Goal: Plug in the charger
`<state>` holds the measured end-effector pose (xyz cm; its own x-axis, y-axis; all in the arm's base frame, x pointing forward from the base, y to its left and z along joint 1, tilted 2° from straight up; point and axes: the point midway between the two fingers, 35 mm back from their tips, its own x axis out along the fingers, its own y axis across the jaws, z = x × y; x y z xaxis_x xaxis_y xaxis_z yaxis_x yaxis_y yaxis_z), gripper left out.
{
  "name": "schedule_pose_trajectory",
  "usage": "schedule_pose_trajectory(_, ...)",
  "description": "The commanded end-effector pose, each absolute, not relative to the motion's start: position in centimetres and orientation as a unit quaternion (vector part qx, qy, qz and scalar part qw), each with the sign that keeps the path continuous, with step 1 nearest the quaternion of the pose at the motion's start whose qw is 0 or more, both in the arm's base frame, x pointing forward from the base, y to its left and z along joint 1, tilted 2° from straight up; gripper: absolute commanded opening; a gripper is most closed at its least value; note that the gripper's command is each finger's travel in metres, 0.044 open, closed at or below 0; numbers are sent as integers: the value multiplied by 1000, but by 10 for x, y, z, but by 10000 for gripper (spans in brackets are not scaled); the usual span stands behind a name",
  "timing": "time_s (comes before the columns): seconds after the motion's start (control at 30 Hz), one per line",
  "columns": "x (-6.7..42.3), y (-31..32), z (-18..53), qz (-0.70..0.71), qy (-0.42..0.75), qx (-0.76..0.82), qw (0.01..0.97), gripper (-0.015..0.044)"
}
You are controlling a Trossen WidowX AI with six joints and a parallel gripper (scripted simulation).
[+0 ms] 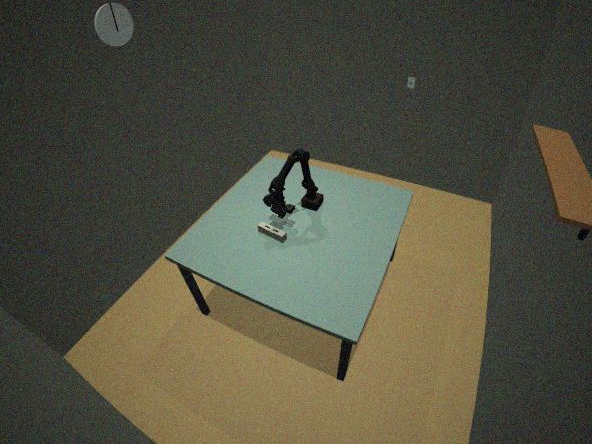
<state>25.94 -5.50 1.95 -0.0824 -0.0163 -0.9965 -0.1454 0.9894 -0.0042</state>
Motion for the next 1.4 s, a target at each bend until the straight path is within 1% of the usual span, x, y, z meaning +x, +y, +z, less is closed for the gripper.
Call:
schedule_pose_trajectory(0.0,264,-46,13,42,733,-47,677,0)
schedule_pose_trajectory(0.6,274,-7,-15,23,733,-23,679,0)
schedule_pose_trajectory(1.37,297,-3,-16,21,733,-21,680,0)
